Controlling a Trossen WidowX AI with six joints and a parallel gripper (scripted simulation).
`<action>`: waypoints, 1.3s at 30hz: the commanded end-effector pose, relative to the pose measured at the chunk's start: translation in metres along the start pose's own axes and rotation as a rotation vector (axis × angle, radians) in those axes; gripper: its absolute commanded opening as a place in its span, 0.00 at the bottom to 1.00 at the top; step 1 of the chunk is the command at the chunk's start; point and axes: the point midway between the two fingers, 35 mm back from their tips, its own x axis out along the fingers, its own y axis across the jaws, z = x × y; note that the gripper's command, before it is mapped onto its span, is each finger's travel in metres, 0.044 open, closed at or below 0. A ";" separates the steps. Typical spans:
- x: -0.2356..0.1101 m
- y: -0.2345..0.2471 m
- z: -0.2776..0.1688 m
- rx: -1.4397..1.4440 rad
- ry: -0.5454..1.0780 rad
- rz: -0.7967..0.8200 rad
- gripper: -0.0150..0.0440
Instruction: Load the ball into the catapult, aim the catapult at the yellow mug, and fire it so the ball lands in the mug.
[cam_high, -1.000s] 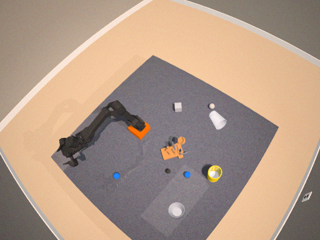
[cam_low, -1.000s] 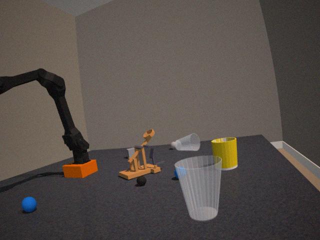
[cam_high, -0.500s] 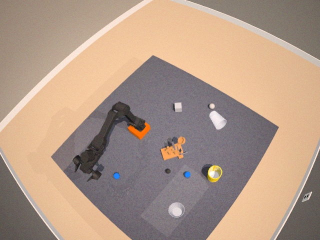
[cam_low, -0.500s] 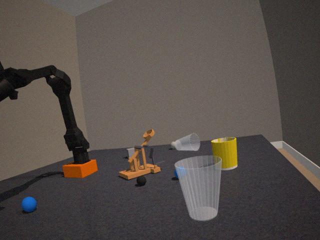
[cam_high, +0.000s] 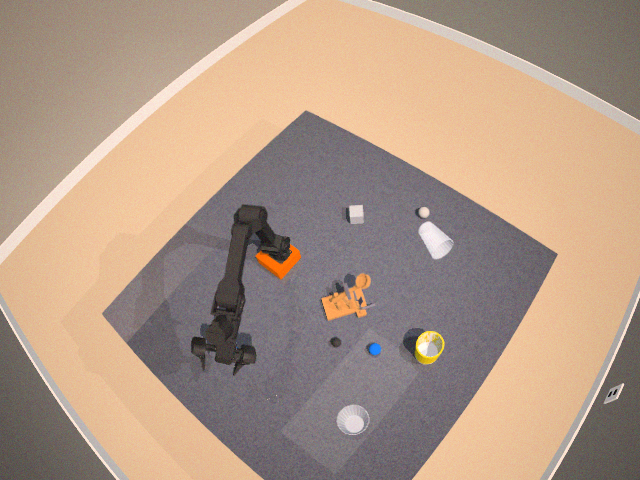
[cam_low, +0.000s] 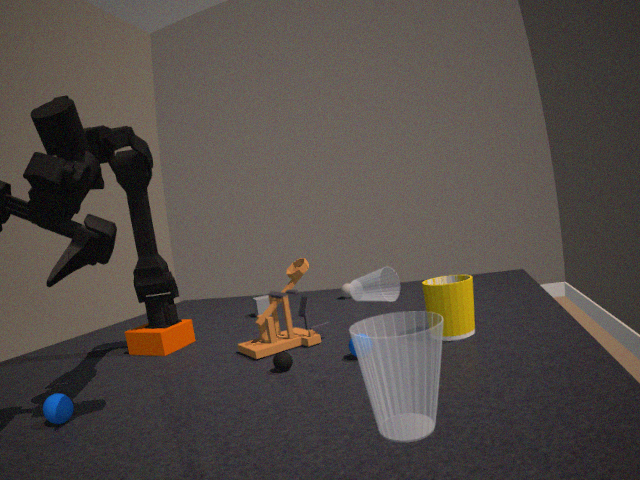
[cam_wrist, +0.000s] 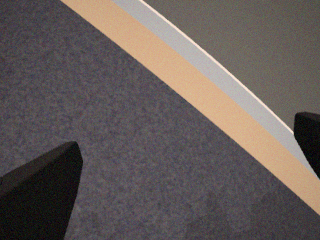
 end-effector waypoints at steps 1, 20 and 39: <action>-0.011 0.045 0.004 -0.114 0.006 0.100 1.00; -0.094 0.222 -0.011 -0.631 0.009 0.494 1.00; -0.204 0.328 -0.089 -1.189 0.026 0.815 1.00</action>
